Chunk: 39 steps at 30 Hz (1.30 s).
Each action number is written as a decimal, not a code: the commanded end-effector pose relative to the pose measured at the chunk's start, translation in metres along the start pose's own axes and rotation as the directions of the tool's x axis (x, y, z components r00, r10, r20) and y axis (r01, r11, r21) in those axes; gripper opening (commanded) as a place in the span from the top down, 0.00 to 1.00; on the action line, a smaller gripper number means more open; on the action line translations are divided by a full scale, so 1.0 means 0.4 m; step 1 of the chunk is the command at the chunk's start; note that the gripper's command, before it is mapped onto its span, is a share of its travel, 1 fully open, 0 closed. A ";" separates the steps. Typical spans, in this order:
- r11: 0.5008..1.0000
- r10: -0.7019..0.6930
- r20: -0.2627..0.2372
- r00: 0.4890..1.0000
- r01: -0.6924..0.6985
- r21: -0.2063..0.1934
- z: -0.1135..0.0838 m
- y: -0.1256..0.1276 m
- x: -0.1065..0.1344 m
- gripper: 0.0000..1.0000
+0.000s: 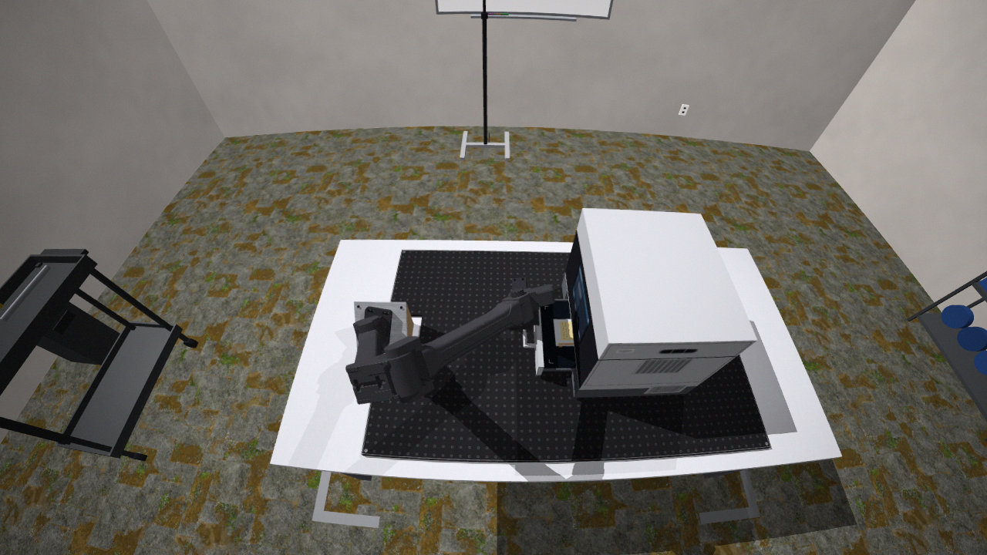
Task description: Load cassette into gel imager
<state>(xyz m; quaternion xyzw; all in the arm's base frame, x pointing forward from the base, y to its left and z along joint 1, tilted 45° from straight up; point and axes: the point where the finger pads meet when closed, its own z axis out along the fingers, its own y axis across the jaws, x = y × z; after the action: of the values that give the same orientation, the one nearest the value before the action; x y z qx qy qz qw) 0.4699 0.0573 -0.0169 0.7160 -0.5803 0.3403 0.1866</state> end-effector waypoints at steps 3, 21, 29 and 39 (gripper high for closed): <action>1.000 0.022 -0.002 1.000 -0.022 0.007 0.010 -0.055 0.014 0.93; 1.000 0.026 -0.002 1.000 -0.026 0.008 0.010 -0.055 0.014 0.93; 1.000 0.026 -0.002 1.000 -0.026 0.008 0.010 -0.055 0.014 0.93; 1.000 0.026 -0.002 1.000 -0.026 0.008 0.010 -0.055 0.014 0.93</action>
<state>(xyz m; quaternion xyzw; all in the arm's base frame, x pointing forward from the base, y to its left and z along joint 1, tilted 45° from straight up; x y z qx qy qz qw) 0.4733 0.0578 -0.0169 0.7158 -0.5805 0.3408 0.1860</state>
